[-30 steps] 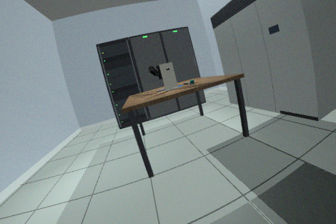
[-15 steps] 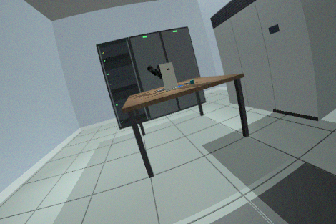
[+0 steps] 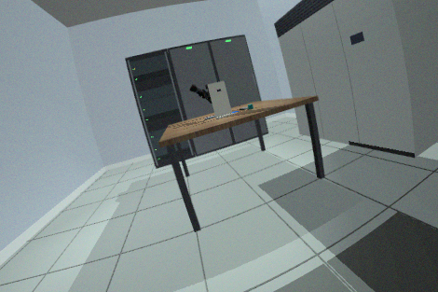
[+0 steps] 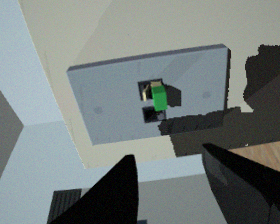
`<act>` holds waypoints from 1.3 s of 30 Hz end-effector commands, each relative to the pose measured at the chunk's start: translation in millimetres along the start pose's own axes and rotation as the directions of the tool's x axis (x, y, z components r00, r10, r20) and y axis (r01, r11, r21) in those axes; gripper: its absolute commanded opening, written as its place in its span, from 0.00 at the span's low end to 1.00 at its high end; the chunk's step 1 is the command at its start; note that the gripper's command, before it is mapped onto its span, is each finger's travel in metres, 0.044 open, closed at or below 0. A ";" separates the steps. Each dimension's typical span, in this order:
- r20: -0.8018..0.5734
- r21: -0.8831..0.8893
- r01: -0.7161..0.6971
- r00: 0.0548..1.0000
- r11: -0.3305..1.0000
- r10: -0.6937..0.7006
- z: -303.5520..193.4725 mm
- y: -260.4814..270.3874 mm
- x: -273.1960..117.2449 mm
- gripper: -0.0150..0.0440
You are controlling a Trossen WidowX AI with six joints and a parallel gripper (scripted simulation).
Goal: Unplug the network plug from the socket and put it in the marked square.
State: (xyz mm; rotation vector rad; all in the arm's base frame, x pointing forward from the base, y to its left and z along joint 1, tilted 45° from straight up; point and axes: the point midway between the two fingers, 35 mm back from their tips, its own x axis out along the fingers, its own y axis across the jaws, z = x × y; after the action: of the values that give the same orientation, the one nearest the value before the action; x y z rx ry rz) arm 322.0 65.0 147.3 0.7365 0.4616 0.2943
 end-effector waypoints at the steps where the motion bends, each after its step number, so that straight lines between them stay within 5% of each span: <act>1: 0.004 0.006 0.002 1.000 1.000 -0.002 2.7 0.2 4.1 0.52; 39: 0.006 0.005 0.000 1.000 1.000 0.000 15.6 1.0 45.7 0.52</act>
State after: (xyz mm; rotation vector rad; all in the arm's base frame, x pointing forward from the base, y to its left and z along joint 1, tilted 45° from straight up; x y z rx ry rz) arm 364.7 75.5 145.2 0.7363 0.4570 0.2963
